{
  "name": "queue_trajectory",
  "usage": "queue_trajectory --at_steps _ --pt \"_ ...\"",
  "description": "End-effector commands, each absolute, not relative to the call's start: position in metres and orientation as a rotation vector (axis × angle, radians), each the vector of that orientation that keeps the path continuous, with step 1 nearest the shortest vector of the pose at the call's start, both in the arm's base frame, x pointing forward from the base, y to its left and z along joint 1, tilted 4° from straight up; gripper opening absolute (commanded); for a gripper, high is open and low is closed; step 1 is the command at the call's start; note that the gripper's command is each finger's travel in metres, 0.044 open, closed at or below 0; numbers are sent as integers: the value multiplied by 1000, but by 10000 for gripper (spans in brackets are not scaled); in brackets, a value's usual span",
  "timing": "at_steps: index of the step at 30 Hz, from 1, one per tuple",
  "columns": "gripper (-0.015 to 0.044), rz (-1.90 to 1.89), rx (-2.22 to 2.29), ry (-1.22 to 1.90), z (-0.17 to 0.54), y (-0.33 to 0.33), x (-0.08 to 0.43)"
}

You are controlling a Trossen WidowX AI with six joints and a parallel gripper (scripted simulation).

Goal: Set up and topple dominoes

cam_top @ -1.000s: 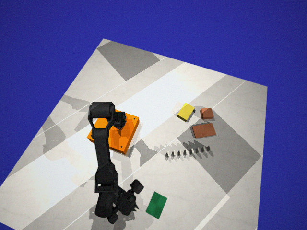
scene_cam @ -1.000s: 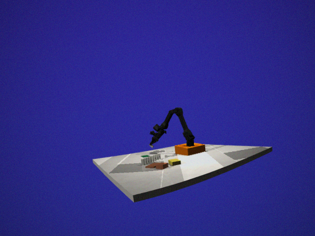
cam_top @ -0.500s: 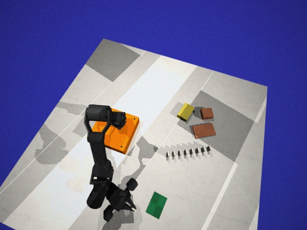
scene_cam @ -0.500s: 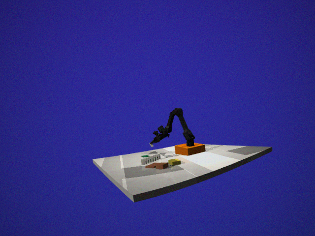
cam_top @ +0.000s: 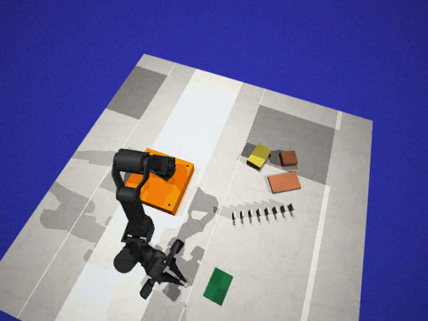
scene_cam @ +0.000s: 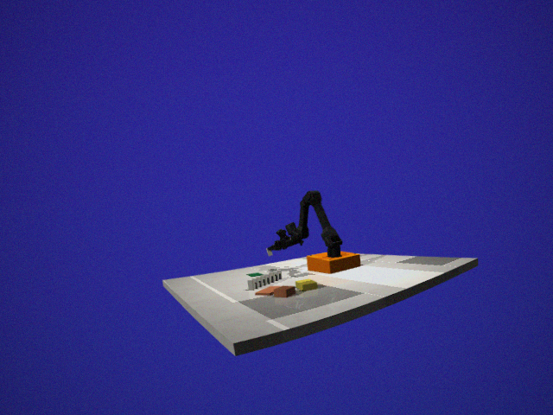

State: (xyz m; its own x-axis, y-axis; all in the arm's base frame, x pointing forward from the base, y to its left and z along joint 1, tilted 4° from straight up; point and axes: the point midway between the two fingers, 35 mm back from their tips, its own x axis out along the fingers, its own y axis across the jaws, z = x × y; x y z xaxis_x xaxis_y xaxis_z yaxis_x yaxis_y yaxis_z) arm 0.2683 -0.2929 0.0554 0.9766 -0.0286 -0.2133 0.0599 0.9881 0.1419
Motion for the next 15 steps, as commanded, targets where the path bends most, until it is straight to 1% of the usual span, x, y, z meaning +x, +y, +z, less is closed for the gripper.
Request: queue_trajectory --at_steps 1,15 --pt "22 -22 153 174 55 -284 259" --pt "22 86 83 49 67 -246 227"
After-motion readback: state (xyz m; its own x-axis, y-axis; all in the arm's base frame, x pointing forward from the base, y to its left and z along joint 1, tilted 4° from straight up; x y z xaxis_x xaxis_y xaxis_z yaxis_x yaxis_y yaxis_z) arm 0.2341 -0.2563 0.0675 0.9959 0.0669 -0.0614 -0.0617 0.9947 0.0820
